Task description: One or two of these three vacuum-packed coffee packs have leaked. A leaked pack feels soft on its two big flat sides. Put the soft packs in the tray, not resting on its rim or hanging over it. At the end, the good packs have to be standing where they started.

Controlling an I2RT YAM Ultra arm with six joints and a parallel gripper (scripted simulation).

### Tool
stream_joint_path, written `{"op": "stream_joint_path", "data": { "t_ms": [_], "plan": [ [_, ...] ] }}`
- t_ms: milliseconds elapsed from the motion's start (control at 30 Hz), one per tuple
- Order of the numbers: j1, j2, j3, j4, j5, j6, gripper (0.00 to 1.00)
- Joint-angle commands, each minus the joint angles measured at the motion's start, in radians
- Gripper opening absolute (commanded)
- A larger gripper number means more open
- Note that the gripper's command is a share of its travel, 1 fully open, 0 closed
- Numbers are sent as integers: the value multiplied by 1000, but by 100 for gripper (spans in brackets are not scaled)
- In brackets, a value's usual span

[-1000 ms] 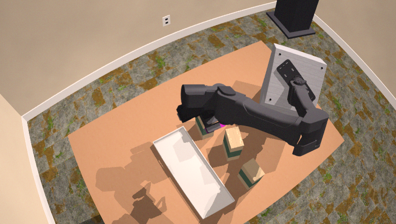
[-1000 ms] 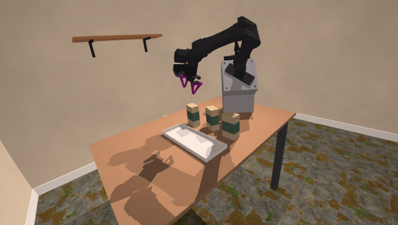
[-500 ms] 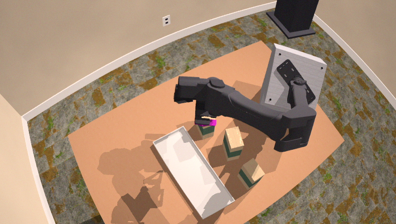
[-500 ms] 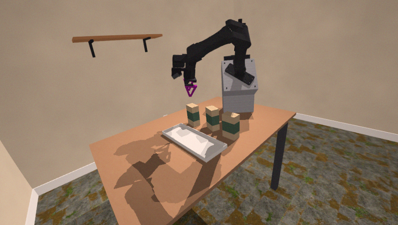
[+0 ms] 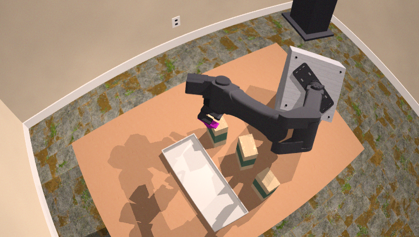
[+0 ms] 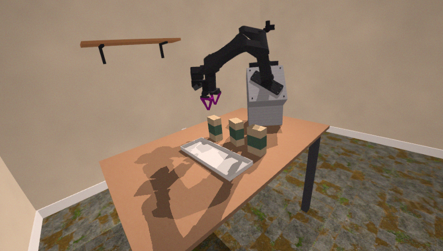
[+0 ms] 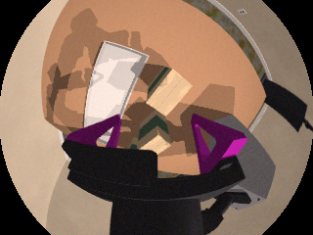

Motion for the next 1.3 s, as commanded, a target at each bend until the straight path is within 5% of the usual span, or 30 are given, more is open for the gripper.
{"op": "stream_joint_path", "data": {
  "t_ms": [0,533,1267],
  "plan": [
    [-34,34,36,-17,-19,133,100],
    [-44,174,50,-21,-76,500,100],
    [-42,136,45,-13,-65,521,100]
  ]
}}
